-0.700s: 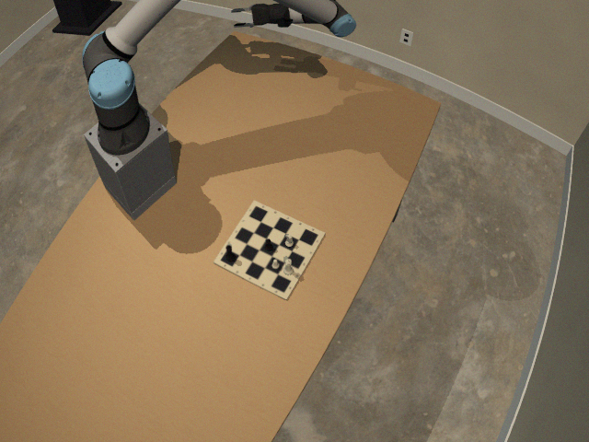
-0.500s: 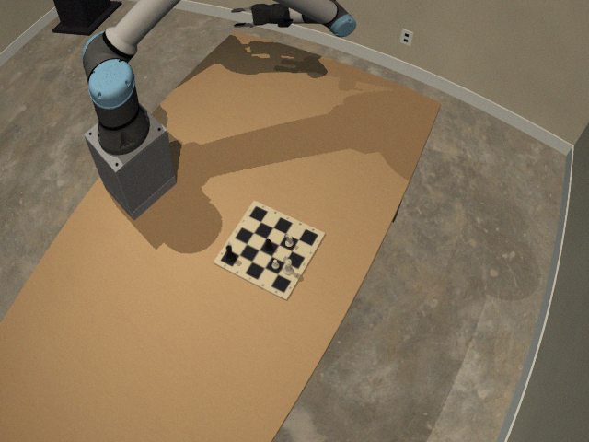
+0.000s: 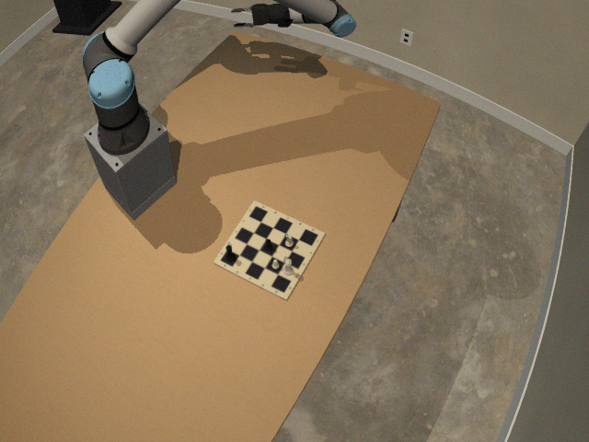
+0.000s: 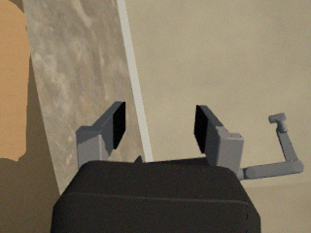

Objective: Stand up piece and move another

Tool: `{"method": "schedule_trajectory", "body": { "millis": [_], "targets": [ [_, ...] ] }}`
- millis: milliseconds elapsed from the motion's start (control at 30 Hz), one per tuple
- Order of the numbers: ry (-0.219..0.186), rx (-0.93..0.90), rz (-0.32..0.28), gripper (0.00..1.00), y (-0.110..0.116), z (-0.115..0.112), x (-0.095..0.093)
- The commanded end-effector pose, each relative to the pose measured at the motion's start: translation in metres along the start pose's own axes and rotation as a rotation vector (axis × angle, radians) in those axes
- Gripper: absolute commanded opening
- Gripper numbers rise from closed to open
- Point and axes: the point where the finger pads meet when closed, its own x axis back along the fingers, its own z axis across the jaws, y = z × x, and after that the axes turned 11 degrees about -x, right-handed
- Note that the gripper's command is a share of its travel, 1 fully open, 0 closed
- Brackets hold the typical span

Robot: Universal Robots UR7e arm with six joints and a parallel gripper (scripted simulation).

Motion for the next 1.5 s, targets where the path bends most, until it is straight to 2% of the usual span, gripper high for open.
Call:
{"method": "schedule_trajectory", "body": {
  "millis": [0,400,633,900,967,1167,1367,1400,1467],
  "targets": [
    [-0.001,0.001,-0.002,1.0,0.0,0.001,0.001],
    [-0.01,-0.006,-0.021,1.0,-0.006,-0.002,0.013],
    [-0.03,-0.017,-0.059,1.0,-0.017,-0.008,0.036],
    [-0.071,-0.046,-0.136,1.0,-0.041,-0.02,0.08],
    [-0.071,-0.046,-0.136,1.0,-0.041,-0.02,0.08],
    [-0.116,-0.086,-0.223,1.0,-0.069,-0.035,0.124],
    [-0.172,-0.15,-0.335,1.0,-0.11,-0.056,0.173],
    [-0.172,-0.15,-0.335,1.0,-0.11,-0.056,0.173],
    [-0.194,-0.178,-0.378,1.0,-0.127,-0.064,0.19]
  ]
}}
